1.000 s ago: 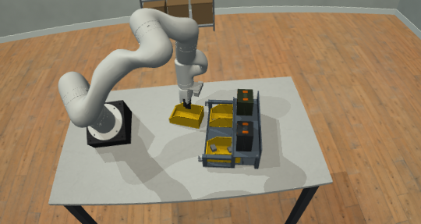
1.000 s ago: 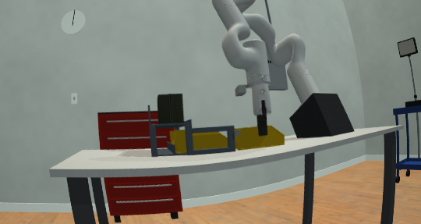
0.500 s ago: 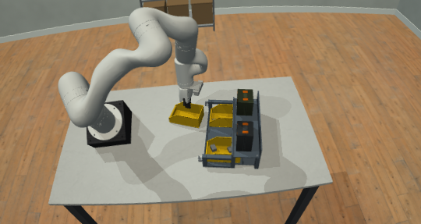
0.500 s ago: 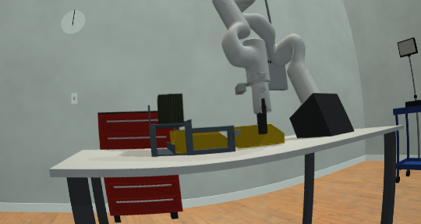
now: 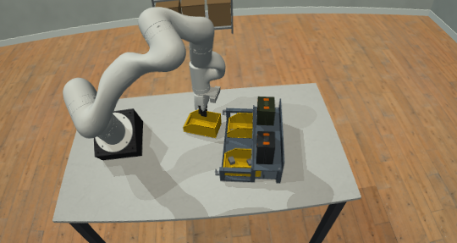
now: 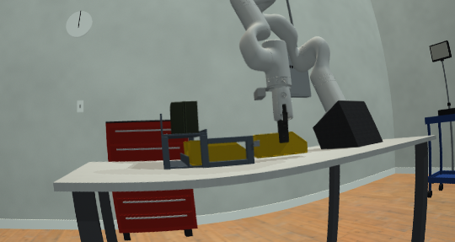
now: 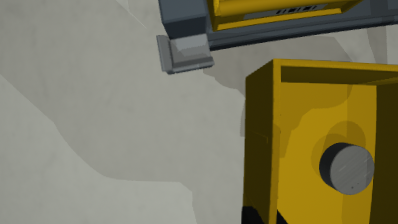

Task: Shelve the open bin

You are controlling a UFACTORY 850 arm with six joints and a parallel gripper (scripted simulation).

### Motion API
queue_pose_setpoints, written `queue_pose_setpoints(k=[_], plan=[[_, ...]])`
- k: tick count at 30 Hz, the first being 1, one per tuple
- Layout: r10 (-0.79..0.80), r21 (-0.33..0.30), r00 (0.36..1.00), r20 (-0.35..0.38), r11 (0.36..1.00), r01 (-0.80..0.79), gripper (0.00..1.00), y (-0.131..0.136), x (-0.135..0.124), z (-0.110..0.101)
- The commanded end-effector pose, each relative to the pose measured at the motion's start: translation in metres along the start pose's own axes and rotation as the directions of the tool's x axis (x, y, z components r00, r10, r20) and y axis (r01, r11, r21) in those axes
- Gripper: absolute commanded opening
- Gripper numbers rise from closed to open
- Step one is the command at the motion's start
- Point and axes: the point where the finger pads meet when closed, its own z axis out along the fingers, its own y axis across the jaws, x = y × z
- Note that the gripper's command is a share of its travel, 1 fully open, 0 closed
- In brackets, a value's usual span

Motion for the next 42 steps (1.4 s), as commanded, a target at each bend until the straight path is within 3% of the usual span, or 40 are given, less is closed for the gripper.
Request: queue_pose_setpoints(k=[1, 13, 18, 42], plan=[[0.001, 0.002, 1.0, -0.002, 1.0, -0.001, 0.0, -0.001, 0.001, -0.008], [0.001, 0.002, 1.0, -0.002, 1.0, -0.001, 0.0, -0.001, 0.001, -0.008], [0.001, 0.002, 1.0, -0.002, 1.0, -0.001, 0.0, -0.001, 0.001, -0.023], [0.001, 0.002, 1.0, -0.002, 1.0, -0.001, 0.0, -0.001, 0.001, -0.023]])
